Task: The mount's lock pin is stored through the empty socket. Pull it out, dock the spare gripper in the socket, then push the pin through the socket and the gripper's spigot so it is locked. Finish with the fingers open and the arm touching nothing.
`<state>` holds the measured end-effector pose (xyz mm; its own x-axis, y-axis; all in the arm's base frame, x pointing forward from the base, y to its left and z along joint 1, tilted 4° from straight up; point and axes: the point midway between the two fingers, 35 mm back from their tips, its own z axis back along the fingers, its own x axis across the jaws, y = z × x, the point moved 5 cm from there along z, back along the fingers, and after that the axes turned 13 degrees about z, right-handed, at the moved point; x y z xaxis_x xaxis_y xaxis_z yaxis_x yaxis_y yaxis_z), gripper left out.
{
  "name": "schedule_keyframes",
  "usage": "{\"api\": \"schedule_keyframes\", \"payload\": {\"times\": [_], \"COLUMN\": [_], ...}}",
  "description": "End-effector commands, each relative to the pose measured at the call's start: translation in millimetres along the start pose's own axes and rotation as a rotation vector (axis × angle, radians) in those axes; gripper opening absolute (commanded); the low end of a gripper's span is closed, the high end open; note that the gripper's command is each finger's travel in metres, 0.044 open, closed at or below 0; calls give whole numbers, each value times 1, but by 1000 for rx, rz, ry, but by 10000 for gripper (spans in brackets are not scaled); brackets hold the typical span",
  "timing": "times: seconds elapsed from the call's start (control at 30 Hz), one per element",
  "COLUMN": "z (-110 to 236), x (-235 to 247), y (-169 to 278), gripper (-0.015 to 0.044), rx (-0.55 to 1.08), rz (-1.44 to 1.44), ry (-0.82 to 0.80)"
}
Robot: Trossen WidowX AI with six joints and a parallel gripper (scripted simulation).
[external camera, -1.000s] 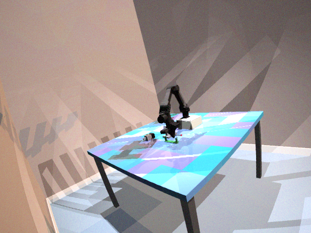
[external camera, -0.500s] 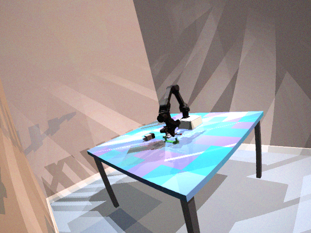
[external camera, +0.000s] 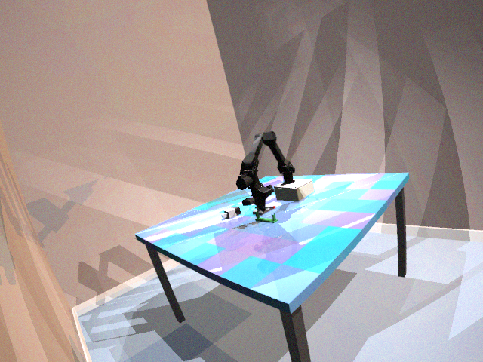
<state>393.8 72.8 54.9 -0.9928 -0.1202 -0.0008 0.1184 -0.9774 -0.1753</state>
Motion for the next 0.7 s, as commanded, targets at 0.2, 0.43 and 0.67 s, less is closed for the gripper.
{"api": "schedule_keyframes", "payload": {"times": [0.2,0.43,0.67], "z": [10,-1,-10], "x": [3,3,3], "y": [17,18,19], "gripper": [0,0,0], "rx": [1,1,0], "rz": [10,10,11], "ry": [7,3,9]}}
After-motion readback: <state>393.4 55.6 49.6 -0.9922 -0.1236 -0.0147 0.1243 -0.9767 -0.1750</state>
